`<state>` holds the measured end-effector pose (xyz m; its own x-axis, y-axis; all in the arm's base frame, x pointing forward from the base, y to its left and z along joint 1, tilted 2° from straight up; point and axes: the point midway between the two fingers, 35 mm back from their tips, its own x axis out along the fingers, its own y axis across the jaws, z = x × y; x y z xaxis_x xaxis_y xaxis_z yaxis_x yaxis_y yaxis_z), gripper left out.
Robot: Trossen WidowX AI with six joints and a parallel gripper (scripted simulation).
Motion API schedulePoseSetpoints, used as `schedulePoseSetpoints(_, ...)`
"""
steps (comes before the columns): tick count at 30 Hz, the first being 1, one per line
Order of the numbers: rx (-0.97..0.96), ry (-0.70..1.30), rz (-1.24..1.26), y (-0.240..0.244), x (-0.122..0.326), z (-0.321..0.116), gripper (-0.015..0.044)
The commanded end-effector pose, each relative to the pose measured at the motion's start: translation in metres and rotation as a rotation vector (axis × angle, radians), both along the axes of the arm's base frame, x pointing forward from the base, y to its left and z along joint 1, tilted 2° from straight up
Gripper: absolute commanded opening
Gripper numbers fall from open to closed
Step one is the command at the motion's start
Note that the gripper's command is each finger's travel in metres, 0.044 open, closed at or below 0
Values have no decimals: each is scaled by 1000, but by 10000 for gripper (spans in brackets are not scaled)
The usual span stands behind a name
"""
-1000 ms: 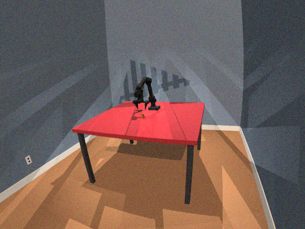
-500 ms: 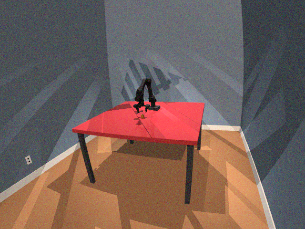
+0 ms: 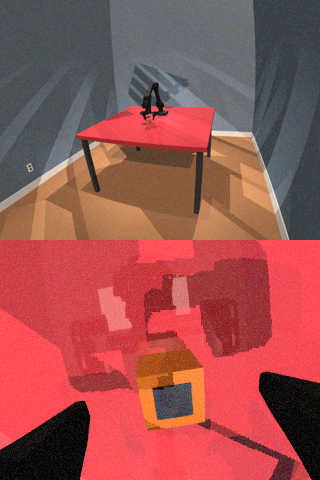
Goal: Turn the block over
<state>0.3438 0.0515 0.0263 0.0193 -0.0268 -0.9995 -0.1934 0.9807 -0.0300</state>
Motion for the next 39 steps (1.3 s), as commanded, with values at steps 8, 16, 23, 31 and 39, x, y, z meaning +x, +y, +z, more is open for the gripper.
schedulePoseSetpoints(8, 5, 3, -4, 0, -1, -14, 387)
schedulePoseSetpoints(16, 5, 3, -4, 0, -1, -14, 177)
schedulePoseSetpoints(23, 5, 3, -4, 0, -1, -14, 92)
schedulePoseSetpoints(31, 5, 3, -4, 0, -1, -14, 38)
schedulePoseSetpoints(39, 5, 3, -4, 1, -1, 15, 0)
